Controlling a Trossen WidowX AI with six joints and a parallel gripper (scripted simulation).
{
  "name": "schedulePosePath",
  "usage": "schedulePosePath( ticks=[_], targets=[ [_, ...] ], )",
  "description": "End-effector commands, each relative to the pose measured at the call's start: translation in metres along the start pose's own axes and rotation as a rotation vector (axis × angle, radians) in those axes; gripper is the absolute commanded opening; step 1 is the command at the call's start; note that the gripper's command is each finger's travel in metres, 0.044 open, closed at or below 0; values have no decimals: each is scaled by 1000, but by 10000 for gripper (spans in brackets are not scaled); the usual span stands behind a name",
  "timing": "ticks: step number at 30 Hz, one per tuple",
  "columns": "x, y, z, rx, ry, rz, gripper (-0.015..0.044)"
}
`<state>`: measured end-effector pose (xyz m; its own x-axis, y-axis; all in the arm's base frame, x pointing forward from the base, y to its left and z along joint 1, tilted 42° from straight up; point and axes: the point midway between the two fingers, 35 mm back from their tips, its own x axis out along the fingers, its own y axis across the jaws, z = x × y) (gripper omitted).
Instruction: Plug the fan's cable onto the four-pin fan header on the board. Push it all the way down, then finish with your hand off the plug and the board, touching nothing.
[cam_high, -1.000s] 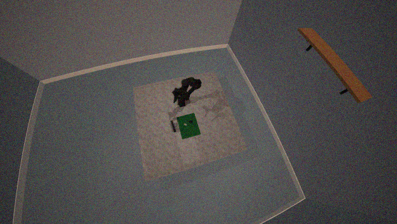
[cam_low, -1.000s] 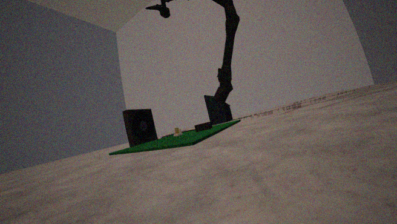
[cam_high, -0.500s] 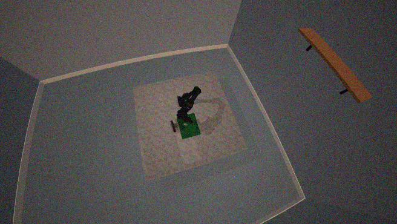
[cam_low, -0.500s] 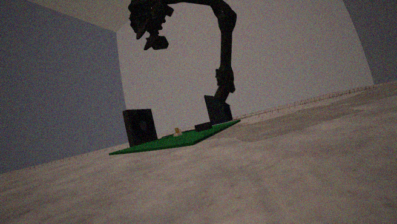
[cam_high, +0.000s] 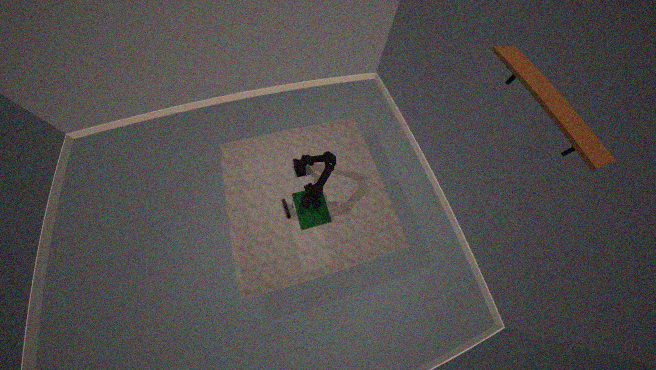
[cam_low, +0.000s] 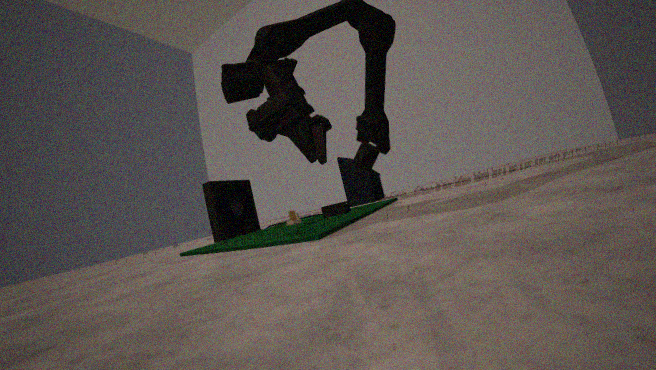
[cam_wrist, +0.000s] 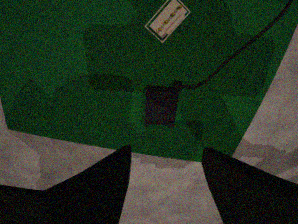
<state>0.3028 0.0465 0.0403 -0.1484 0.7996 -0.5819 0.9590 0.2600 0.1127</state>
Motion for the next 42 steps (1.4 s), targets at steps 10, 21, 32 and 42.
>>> schedulePosePath(
  ticks=[10, 21, 32, 42],
  targets=[
    [48, -3, 10, 22, 19, -1, 210],
    [61, -3, 13, 22, 19, -1, 210],
    [79, -3, 17, 22, 20, -1, 210],
    [87, -4, 18, 22, 21, -1, 210]
  ],
)
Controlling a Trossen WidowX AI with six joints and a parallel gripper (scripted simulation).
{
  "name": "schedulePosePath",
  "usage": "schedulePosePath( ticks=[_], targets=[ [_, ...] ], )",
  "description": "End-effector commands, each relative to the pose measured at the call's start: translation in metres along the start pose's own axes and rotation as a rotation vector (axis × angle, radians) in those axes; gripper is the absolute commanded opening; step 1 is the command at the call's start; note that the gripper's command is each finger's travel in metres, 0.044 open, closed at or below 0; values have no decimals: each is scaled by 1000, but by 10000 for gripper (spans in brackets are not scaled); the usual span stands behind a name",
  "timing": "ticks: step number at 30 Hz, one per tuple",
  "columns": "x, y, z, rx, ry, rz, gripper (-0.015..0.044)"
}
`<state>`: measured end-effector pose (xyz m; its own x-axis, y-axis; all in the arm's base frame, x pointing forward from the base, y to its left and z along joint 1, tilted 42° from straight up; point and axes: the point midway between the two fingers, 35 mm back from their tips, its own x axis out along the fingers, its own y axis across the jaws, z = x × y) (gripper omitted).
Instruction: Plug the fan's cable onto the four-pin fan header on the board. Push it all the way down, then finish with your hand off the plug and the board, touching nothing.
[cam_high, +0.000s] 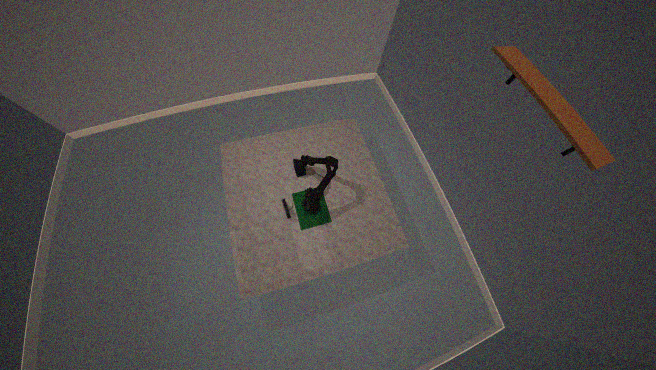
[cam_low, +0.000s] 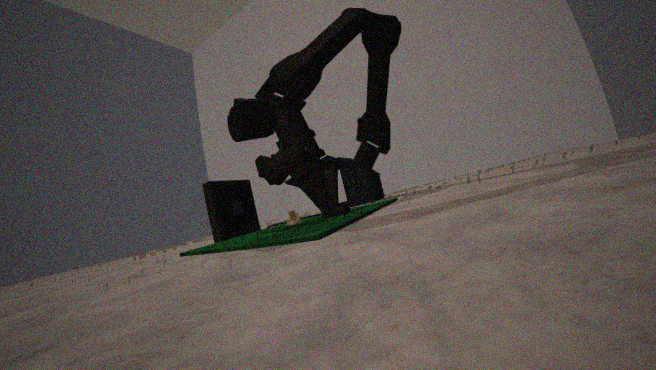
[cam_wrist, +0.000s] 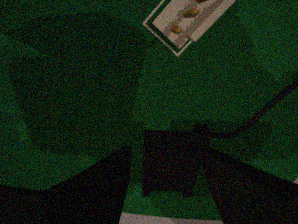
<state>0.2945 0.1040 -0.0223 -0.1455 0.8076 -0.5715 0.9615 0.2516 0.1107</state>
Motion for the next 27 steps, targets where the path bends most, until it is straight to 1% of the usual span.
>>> schedulePosePath(
  ticks=[1, 7, 11, 21, 22, 23, 27],
  targets=[
    [4, -4, 1, 15, 9, -7, 210],
    [4, -4, 1, 15, 9, -7, 210],
    [2, -2, 1, 5, 2, -4, 105],
    [2, -2, 1, 5, 2, -4, 38],
    [1, -2, 1, 5, 2, -4, 12],
    [0, -1, 0, 5, 2, -4, 0],
    [-12, 0, -1, 7, 0, -4, 0]
  ],
)
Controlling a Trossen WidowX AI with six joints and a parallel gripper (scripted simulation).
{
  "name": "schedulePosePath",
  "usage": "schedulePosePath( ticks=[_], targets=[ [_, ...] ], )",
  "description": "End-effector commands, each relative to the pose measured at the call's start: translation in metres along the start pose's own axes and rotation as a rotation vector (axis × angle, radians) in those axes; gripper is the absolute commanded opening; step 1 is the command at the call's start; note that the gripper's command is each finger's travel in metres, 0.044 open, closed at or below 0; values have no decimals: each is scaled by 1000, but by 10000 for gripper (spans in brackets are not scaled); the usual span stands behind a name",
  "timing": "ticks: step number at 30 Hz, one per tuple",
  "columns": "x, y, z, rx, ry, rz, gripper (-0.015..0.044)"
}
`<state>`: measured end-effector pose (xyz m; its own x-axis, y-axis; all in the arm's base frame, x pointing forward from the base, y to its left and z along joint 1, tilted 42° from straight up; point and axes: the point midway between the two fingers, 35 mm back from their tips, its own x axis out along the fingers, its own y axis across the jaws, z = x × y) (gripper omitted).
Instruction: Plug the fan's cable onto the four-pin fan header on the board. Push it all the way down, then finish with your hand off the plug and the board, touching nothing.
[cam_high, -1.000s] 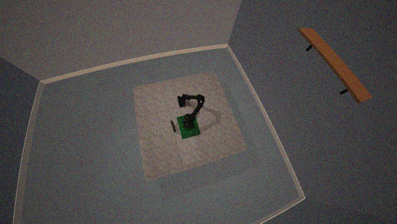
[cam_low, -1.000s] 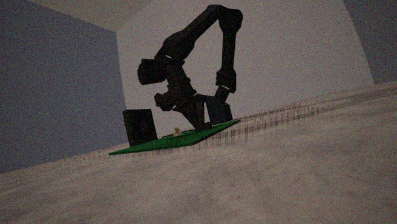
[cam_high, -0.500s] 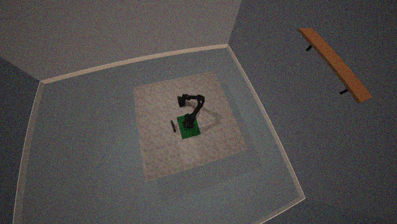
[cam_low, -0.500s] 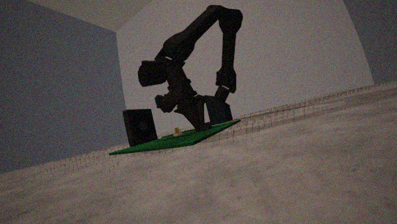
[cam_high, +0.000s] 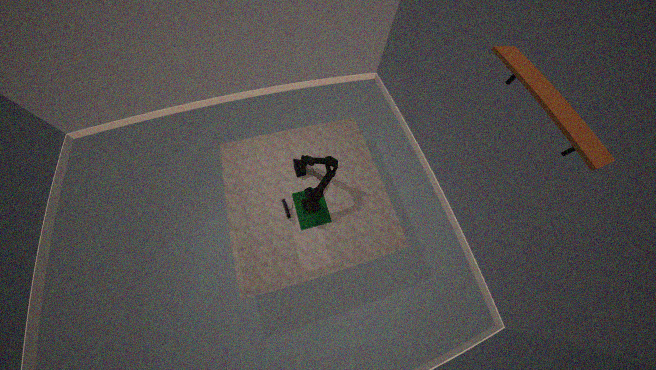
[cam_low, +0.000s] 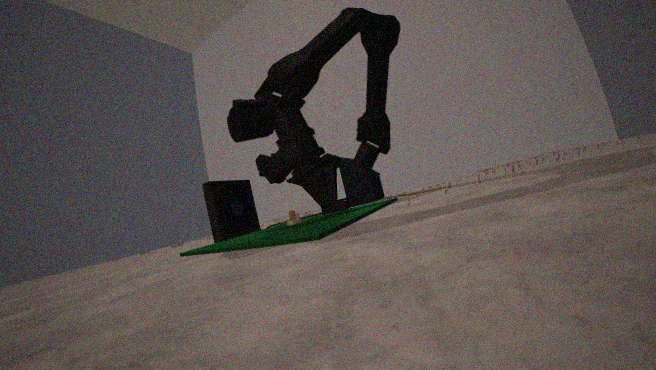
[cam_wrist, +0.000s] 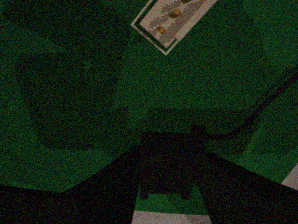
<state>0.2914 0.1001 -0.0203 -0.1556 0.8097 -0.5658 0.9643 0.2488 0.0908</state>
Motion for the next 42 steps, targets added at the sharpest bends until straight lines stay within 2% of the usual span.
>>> schedulePosePath(
  ticks=[1, 25, 42],
  targets=[
    [-11, 3, -2, -11, -9, 4, 0],
    [-77, 0, -19, -8, -4, 1, 0],
    [-74, -3, -30, -542, -163, -58, 0]
  ],
)
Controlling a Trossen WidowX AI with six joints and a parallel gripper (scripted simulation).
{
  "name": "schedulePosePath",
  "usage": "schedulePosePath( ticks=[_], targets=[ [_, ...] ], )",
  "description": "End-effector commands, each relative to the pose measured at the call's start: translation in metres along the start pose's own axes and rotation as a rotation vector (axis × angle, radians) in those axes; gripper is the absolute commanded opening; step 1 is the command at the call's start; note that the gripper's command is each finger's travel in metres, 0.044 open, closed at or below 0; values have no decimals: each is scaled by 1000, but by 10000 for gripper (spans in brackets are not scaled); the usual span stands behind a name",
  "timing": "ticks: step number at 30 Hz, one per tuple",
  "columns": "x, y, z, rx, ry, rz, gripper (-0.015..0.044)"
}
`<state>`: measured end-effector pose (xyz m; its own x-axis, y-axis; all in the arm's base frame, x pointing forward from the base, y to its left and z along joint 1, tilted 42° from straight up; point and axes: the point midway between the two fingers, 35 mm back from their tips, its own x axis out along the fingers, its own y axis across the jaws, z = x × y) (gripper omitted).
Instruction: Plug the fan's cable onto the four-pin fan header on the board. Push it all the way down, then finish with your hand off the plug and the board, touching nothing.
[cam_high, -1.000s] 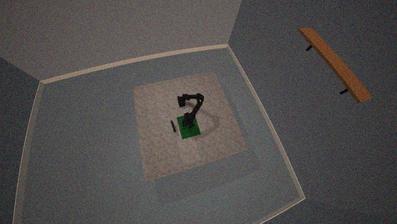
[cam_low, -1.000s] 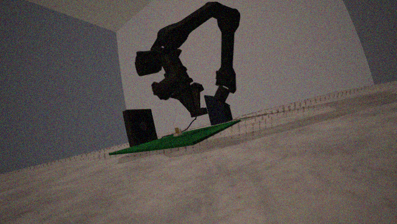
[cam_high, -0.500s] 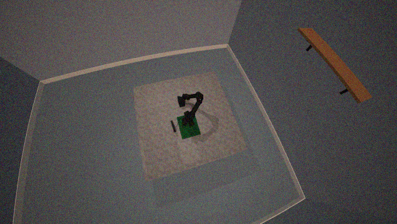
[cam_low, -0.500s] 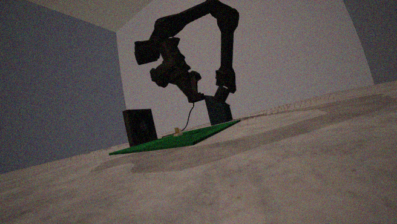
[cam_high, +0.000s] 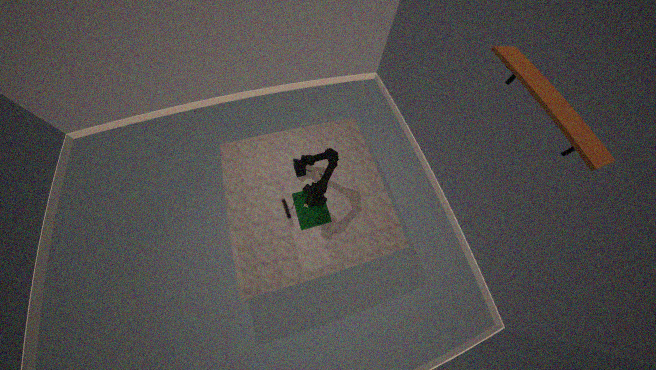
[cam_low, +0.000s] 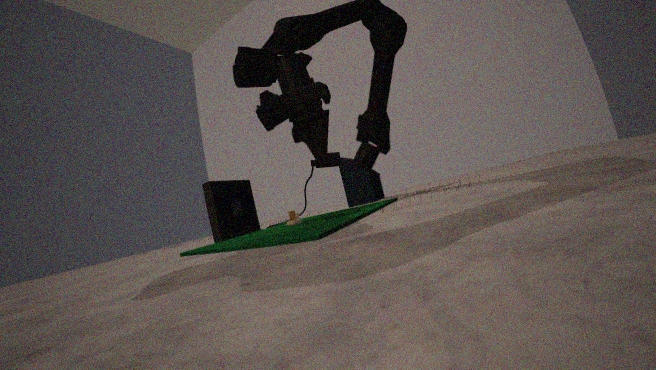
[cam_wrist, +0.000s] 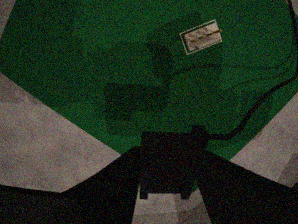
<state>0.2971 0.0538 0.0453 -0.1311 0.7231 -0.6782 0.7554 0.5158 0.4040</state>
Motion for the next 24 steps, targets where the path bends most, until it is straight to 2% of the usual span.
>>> schedulePosePath(
  ticks=[1, 8, 24],
  targets=[
    [1, -1, -4, -111, -30, -20, 0],
    [0, 1, -7, -315, -86, -53, 0],
    [17, -8, -5, -334, -175, -167, 0]
  ],
)
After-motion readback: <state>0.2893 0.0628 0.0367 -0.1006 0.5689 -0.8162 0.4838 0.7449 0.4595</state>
